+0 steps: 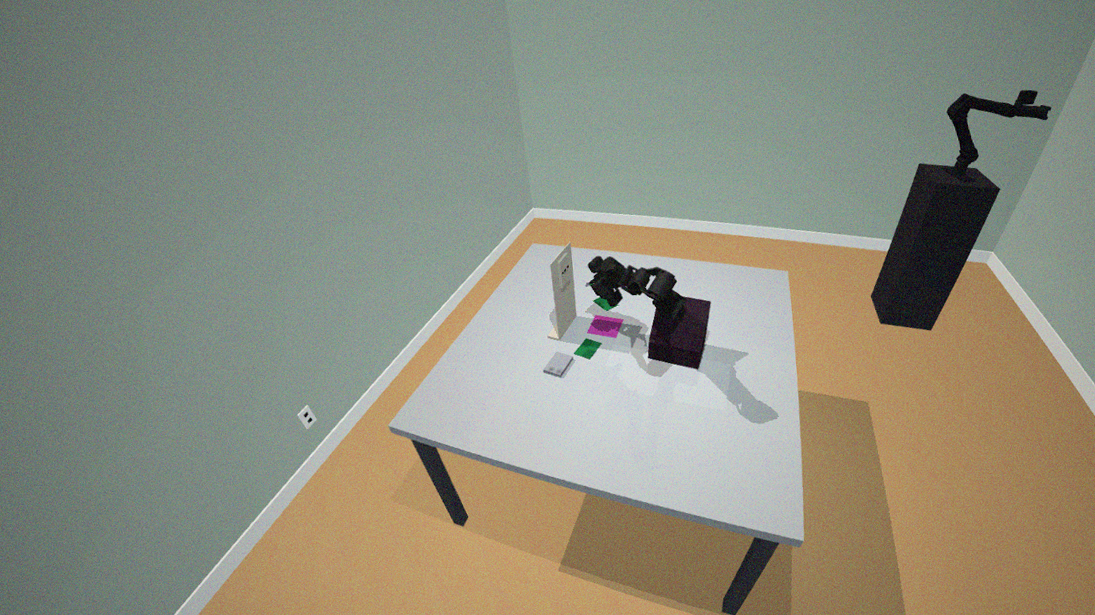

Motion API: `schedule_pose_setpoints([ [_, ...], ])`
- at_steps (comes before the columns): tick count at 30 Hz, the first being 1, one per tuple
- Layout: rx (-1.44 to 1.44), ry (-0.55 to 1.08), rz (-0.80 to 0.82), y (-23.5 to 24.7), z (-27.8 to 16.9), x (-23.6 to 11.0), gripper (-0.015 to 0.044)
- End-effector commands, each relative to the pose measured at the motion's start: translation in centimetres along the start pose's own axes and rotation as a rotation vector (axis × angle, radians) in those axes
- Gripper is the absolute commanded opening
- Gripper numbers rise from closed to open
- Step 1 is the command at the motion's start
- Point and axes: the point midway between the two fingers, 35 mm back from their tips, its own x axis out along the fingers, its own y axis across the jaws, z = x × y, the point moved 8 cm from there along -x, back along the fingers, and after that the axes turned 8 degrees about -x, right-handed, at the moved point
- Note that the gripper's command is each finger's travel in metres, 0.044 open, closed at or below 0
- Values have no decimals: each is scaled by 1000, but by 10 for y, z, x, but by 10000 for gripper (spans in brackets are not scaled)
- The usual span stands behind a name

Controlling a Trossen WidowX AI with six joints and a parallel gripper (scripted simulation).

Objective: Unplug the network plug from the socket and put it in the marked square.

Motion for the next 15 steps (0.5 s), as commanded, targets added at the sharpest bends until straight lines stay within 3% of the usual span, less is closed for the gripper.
schedule_pose_setpoints([
  [1,-13,-20,43,5,-2,6,0],
  [15,-18,-76,187,31,-9,22,0],
])
